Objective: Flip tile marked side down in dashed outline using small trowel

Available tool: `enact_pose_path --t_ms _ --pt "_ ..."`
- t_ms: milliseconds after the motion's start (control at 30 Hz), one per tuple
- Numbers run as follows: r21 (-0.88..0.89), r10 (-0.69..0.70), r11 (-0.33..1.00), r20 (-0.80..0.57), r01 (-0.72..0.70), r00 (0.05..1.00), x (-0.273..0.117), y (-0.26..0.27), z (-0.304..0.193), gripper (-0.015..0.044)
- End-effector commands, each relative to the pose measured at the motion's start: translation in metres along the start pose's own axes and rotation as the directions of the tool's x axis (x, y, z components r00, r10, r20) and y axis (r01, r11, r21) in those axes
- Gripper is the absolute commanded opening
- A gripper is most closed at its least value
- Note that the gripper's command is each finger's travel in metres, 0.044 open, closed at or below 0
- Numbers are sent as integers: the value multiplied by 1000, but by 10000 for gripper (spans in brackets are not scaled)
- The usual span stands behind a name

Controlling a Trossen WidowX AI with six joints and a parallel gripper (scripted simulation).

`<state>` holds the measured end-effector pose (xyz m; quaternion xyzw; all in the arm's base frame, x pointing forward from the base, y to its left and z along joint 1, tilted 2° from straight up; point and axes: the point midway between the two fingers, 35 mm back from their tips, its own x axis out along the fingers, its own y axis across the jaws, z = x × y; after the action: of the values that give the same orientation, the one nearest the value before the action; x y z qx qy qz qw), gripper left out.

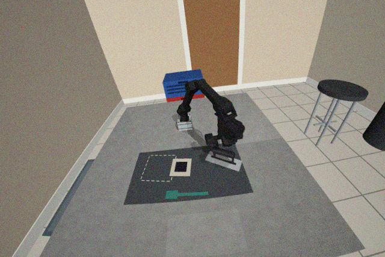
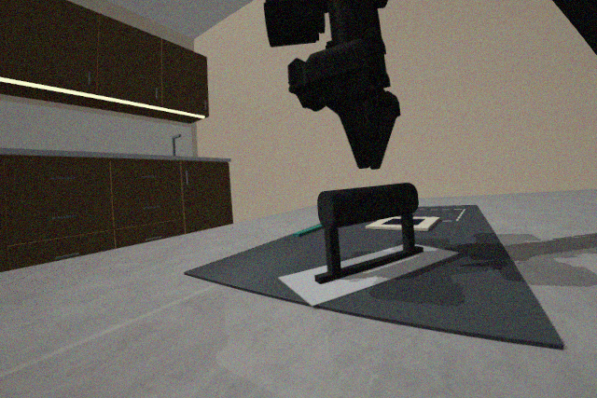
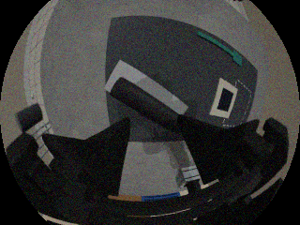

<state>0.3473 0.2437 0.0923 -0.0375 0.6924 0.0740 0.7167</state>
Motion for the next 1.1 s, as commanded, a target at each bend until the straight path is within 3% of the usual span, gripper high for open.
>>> enact_pose_path --t_ms 0,500,1067 --pt "155 0 988 -3 1 1000 0 0 0 270" --pt "628 0 778 -3 2 1000 0 0 0 270" --pt "955 -1 295 -3 3 1000 0 0 1 270"
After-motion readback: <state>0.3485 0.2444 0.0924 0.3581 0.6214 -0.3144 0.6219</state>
